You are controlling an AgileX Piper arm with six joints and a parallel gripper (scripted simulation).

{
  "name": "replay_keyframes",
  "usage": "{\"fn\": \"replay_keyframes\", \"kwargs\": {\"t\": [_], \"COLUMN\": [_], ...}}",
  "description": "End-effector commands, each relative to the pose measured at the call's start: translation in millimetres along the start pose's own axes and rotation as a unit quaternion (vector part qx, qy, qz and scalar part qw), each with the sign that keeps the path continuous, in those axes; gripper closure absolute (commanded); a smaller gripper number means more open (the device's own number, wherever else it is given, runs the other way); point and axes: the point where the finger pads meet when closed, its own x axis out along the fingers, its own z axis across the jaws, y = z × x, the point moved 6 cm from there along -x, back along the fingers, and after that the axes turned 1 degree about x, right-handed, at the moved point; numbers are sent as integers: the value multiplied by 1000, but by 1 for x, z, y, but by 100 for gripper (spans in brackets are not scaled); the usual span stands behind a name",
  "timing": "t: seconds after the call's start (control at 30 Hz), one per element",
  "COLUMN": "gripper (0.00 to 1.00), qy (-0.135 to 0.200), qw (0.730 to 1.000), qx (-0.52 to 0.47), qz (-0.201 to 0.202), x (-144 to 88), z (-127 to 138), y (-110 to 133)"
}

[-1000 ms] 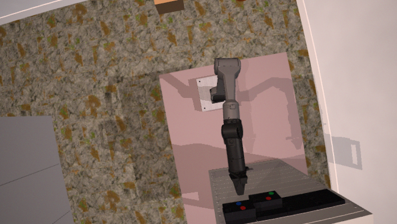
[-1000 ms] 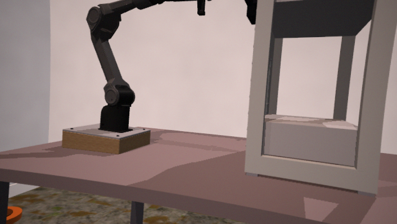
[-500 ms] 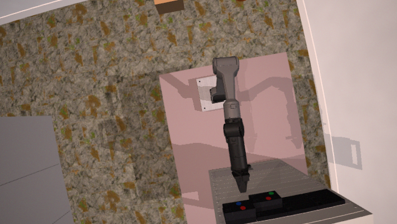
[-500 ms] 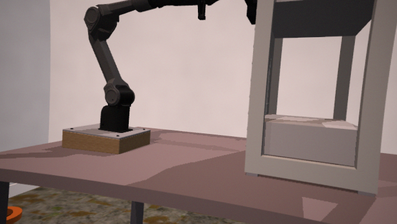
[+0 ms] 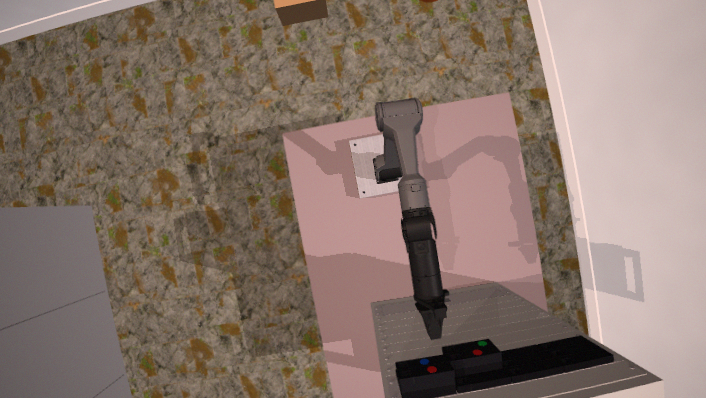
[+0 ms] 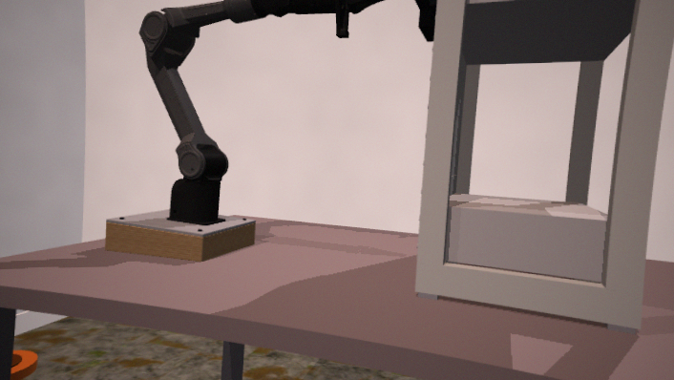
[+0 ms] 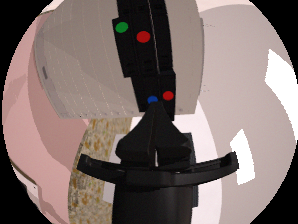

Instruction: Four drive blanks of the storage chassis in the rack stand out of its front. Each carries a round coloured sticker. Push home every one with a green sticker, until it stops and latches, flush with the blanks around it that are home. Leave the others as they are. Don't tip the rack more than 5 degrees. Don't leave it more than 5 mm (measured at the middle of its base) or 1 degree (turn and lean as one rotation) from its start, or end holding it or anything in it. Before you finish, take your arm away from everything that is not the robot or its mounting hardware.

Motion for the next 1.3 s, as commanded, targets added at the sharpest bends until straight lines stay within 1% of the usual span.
{"fn": "replay_keyframes", "kwargs": {"t": [0.0, 0.93, 1.27], "gripper": [100, 100, 100], "qy": [1, 0, 0], "qw": [1000, 1000, 1000], "qx": [0, 0, 0], "qz": [4, 4, 4], "x": [-2, -7, -10], "z": [0, 11, 19], "y": [-2, -24, -39]}}
